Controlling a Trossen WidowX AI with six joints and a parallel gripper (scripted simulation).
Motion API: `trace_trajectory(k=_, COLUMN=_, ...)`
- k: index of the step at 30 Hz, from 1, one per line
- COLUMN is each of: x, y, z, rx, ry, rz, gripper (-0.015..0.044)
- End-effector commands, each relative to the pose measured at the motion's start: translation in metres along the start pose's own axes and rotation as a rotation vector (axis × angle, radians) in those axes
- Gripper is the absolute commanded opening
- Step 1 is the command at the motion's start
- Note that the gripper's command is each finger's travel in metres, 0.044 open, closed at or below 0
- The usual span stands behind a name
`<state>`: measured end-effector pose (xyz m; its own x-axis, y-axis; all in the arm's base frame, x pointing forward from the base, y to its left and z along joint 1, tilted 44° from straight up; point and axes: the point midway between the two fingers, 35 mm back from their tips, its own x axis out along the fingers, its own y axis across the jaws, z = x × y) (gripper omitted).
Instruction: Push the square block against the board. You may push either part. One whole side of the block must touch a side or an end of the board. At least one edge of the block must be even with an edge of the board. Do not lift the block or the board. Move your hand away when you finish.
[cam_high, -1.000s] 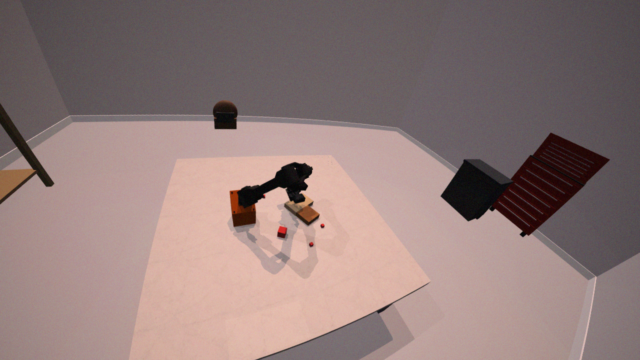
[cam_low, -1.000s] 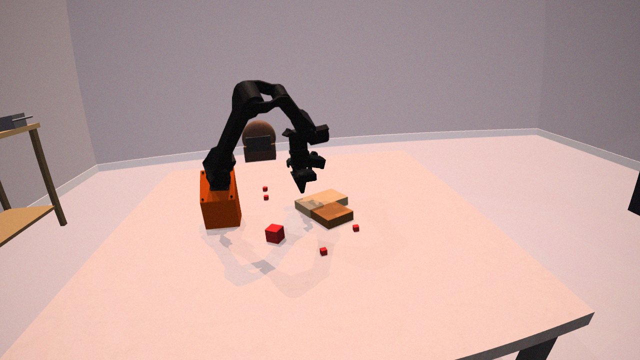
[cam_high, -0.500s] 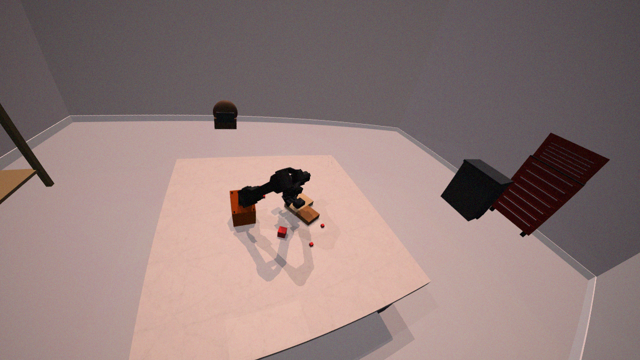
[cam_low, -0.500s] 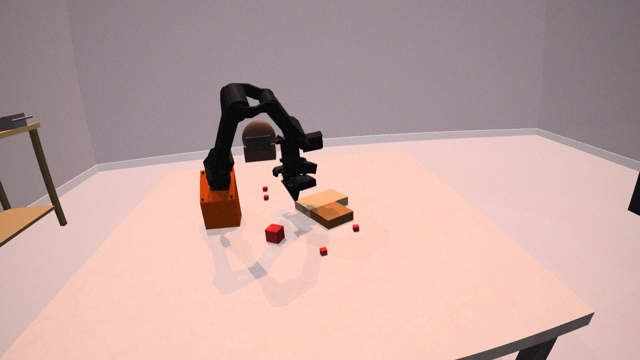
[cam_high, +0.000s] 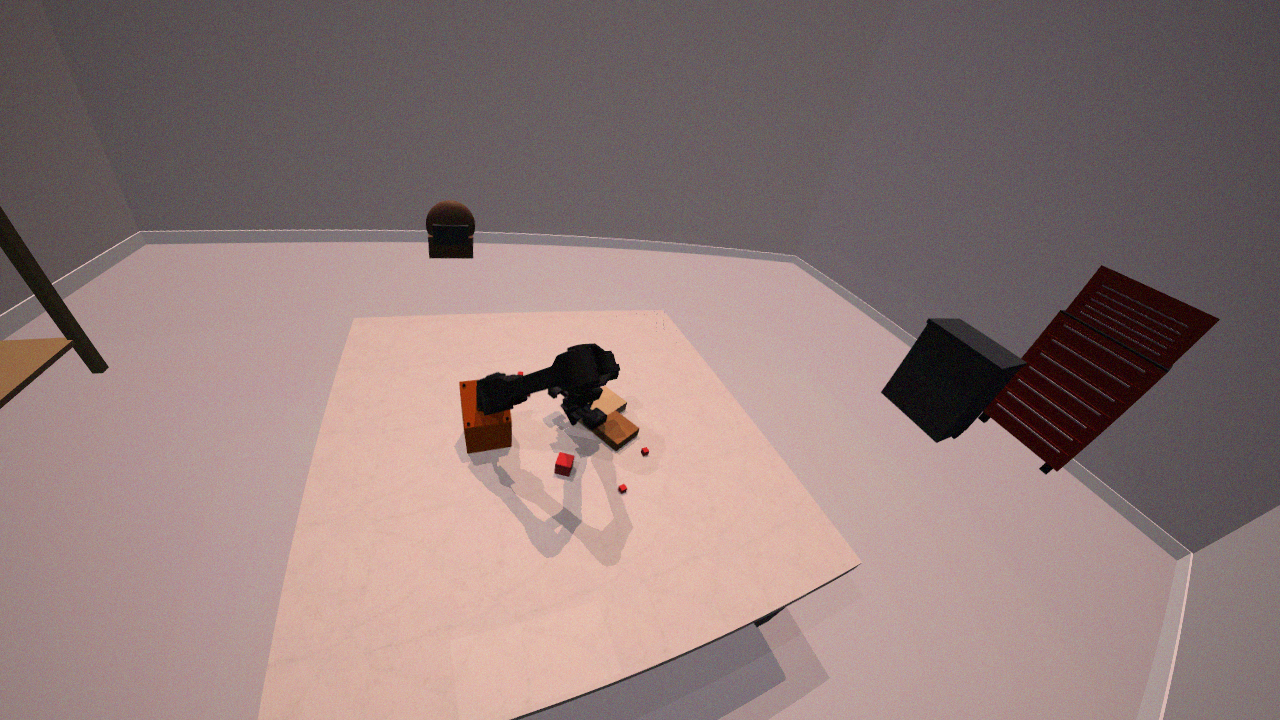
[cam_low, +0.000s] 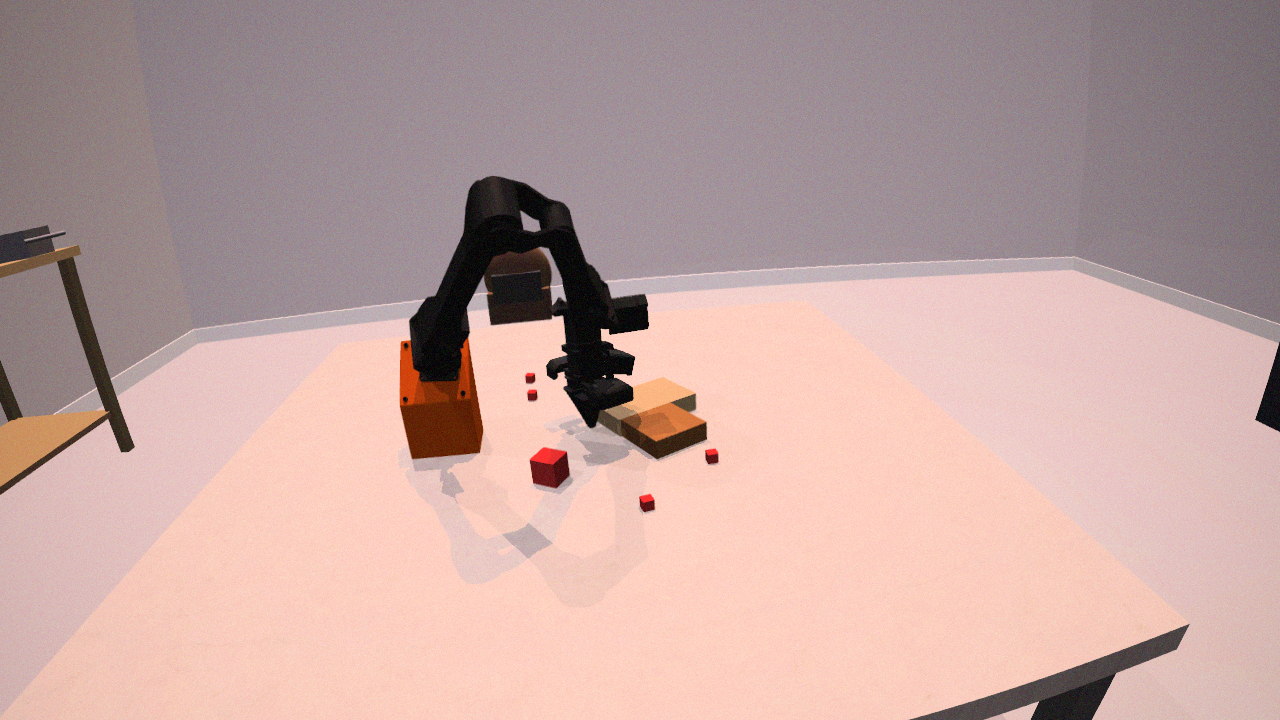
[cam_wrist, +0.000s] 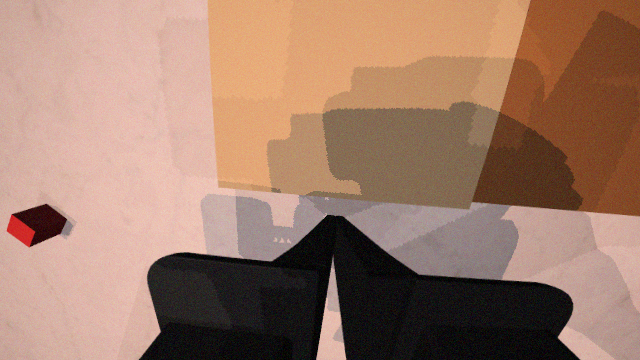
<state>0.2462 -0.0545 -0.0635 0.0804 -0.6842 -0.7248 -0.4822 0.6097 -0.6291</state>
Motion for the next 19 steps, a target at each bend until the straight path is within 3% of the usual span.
trace_trajectory(k=1, x=0.001, y=-0.001, z=0.007, rx=-0.002, ry=0.000, rz=-0.004, gripper=0.0000)
trace_trajectory(k=19, x=0.001, y=-0.001, z=0.015, rx=-0.001, ry=0.000, rz=-0.003, gripper=0.0000)
